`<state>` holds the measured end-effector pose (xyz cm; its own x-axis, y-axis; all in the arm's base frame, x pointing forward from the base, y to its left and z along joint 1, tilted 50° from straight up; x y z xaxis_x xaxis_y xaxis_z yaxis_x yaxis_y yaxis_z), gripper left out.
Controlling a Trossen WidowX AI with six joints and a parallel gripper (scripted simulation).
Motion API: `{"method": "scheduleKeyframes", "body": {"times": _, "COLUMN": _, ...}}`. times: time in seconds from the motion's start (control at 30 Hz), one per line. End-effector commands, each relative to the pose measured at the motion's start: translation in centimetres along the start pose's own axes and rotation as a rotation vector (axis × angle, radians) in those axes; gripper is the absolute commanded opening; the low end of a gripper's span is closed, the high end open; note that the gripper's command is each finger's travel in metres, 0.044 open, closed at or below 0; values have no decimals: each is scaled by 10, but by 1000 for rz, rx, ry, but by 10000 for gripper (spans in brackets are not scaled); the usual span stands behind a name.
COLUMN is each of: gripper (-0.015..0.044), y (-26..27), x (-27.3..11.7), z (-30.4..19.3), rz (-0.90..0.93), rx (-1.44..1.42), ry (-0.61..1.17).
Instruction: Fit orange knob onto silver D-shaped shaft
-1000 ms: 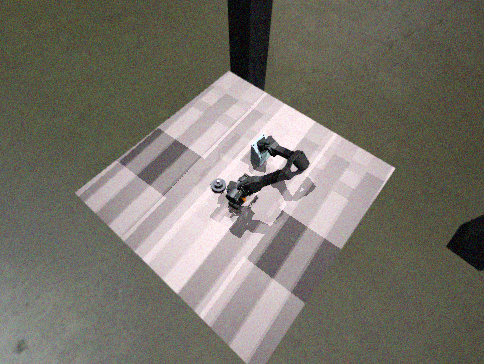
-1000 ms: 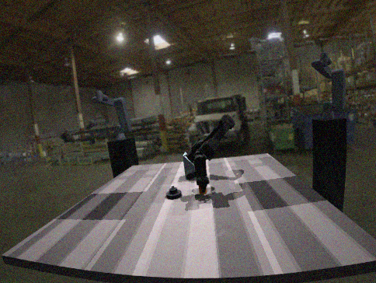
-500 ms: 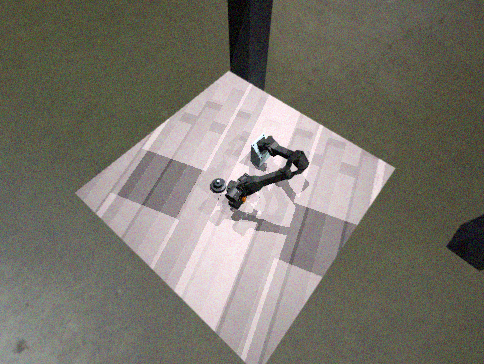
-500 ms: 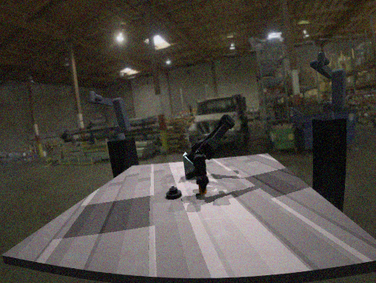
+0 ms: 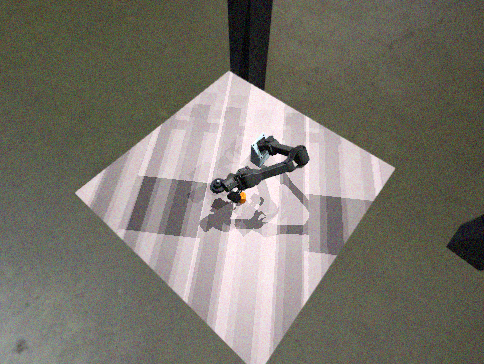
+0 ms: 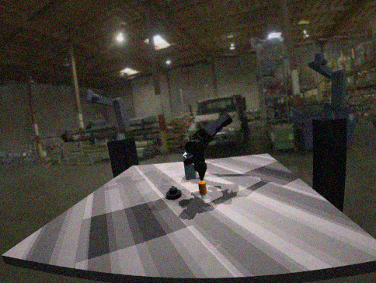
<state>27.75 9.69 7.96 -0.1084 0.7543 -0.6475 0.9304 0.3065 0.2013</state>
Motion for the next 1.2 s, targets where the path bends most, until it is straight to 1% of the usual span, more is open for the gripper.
{"method": "scheduleKeyframes", "body": {"times": 0.0, "gripper": 440, "y": 0, "x": 7, "z": 0, "rz": 0, "rx": -7, "ry": -5}}
{"method": "scheduleKeyframes", "body": {"times": 1.17, "gripper": 440, "y": 1, "x": 63, "z": 1, "rz": 0, "rx": -7, "ry": -6}}
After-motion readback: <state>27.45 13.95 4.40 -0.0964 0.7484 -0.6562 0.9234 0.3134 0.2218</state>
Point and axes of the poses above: the point midway between the two fingers, 35 mm back from their tips, its own x axis out along the fingers, its own y axis across the jaws, z = x × y, the point moved 2 cm from there along -x, back along the fingers, and after that the axes turned 8 degrees about -x, right-handed, at the moved point
